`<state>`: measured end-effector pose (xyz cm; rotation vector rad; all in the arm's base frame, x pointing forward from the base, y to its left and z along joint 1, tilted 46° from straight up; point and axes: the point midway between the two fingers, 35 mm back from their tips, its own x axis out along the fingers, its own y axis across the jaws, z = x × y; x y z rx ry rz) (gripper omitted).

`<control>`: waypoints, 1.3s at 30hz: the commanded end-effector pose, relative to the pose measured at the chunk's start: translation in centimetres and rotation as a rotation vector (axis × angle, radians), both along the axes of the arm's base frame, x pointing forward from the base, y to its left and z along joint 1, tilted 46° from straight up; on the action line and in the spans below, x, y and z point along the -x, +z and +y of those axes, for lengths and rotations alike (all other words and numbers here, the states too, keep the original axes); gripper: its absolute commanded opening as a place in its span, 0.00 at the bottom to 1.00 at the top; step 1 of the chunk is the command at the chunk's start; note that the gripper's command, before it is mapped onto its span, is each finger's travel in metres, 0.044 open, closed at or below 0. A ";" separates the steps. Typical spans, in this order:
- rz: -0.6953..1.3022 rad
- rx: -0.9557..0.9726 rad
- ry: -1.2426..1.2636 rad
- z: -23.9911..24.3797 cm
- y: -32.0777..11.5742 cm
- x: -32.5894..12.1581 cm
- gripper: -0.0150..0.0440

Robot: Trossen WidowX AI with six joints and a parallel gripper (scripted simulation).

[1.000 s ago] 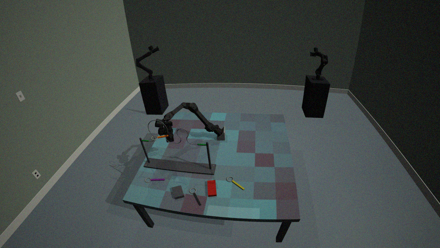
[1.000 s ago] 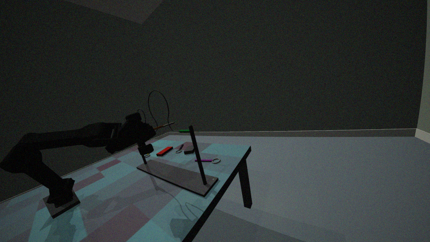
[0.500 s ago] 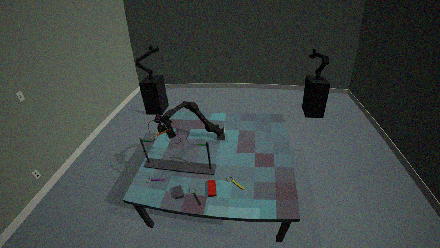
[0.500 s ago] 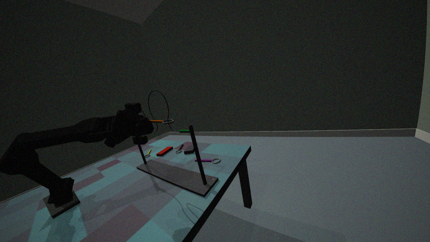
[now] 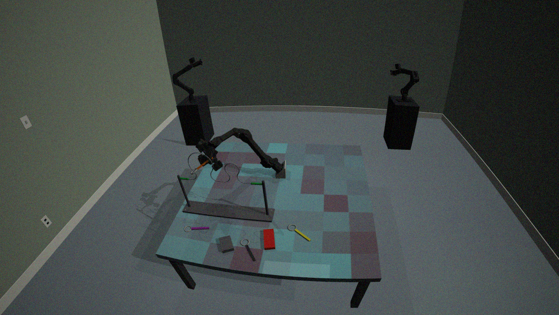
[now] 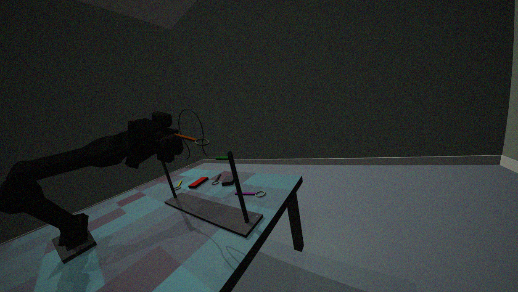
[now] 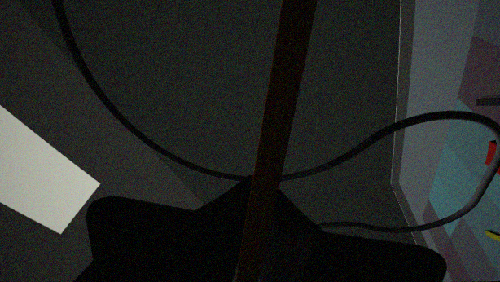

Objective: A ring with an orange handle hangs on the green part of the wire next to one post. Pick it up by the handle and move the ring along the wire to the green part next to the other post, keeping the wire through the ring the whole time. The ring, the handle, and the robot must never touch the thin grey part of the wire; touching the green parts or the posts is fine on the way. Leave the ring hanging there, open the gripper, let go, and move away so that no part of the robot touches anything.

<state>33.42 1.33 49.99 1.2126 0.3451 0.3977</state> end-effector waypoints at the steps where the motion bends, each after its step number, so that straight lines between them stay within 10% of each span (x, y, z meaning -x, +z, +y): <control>1: -0.002 -0.045 -0.016 0.1 0.8 -0.1 0.00; 39: -0.019 0.235 -0.036 0.0 1.3 -0.1 0.00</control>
